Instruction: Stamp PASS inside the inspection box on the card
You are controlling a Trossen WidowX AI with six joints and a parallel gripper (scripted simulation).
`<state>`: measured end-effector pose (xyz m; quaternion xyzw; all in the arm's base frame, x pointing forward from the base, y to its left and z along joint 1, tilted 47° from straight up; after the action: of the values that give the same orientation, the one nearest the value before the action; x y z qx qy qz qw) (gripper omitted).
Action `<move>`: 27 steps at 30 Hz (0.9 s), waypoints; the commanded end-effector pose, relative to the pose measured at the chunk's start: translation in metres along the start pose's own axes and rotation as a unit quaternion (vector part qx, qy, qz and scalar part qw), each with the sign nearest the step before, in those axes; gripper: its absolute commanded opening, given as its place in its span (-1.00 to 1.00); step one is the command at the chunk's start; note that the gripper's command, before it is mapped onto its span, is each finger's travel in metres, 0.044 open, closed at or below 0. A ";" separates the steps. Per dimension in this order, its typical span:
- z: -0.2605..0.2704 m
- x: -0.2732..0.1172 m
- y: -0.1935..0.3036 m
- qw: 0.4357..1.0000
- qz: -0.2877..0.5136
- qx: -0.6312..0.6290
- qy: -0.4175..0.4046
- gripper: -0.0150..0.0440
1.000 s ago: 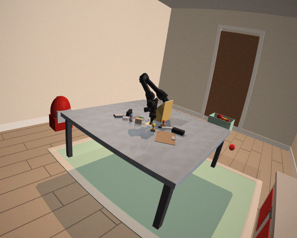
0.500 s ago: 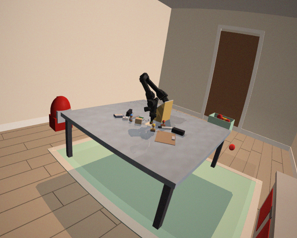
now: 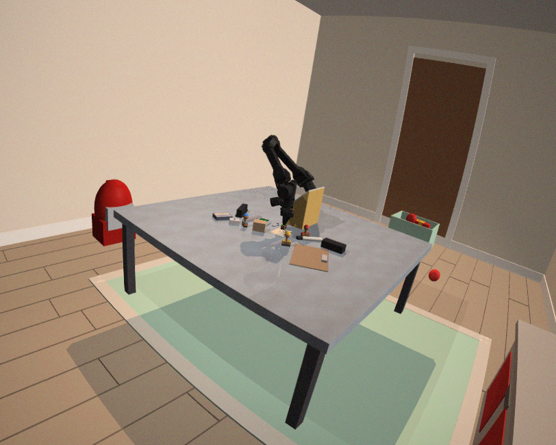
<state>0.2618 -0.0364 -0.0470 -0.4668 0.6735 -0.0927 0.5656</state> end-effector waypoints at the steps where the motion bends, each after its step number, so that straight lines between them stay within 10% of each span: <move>1: 0.004 -0.008 -0.002 1.000 0.001 0.006 -0.005 -0.49; 27: 0.002 -0.050 -0.002 1.000 0.001 0.006 -0.005 -0.49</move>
<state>0.2588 -0.0058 -0.0180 -0.4667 0.6729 -0.0927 0.5663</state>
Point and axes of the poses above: the point midway between the two fingers, 35 mm back from their tips, its own x axis out along the fingers, its own z axis across the jaws, y = z × x, the point moved 2 cm from there along -x, back along the fingers, and after that the axes turned 5 degrees about x, right-handed, at the moved point
